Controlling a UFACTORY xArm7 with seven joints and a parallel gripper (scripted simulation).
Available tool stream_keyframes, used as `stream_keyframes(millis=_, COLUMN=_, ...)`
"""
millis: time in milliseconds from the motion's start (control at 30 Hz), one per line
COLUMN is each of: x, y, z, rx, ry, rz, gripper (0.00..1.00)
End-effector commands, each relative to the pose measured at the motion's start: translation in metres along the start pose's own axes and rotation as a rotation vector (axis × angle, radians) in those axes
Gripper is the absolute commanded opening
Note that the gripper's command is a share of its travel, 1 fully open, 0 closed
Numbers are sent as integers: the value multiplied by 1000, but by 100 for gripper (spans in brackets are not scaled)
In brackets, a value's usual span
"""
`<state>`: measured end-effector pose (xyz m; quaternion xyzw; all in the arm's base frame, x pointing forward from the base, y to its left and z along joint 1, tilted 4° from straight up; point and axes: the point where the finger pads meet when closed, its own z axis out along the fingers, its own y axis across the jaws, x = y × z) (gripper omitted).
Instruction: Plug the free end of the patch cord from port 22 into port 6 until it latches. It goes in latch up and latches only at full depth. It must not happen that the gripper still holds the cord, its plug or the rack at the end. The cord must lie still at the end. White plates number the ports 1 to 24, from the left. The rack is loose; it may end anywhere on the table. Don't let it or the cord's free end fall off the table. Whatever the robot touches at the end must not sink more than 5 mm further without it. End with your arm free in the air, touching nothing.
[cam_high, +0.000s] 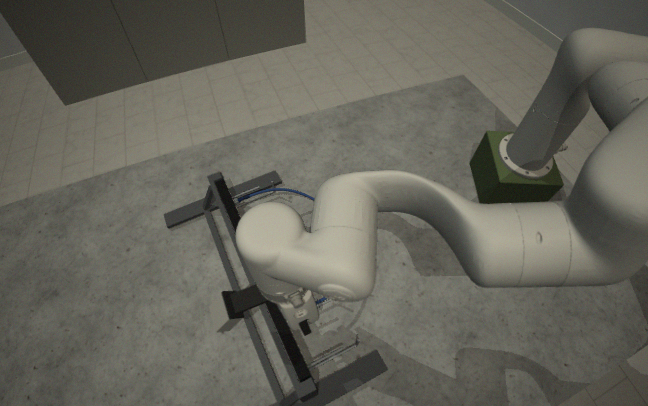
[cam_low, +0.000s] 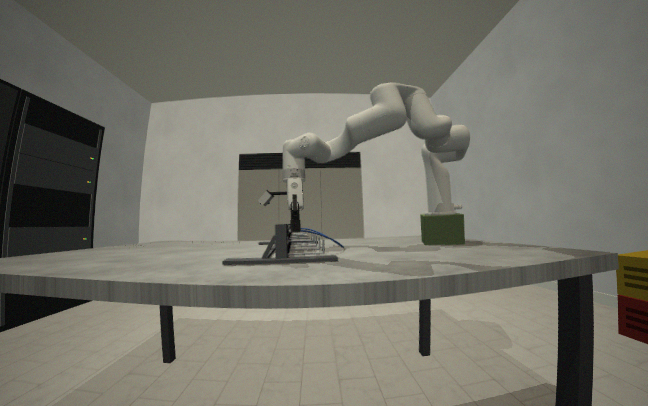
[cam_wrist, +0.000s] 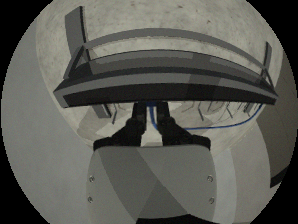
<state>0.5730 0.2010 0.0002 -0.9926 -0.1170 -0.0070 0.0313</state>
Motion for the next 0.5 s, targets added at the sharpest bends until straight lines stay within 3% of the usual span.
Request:
stream_keyframes(millis=0, x=2, y=0, z=-3, rx=-1, ry=6, rz=0, gripper=0)
stream_keyframes(millis=467, x=4, y=0, z=-3, rx=0, ry=-2, rz=0, gripper=0)
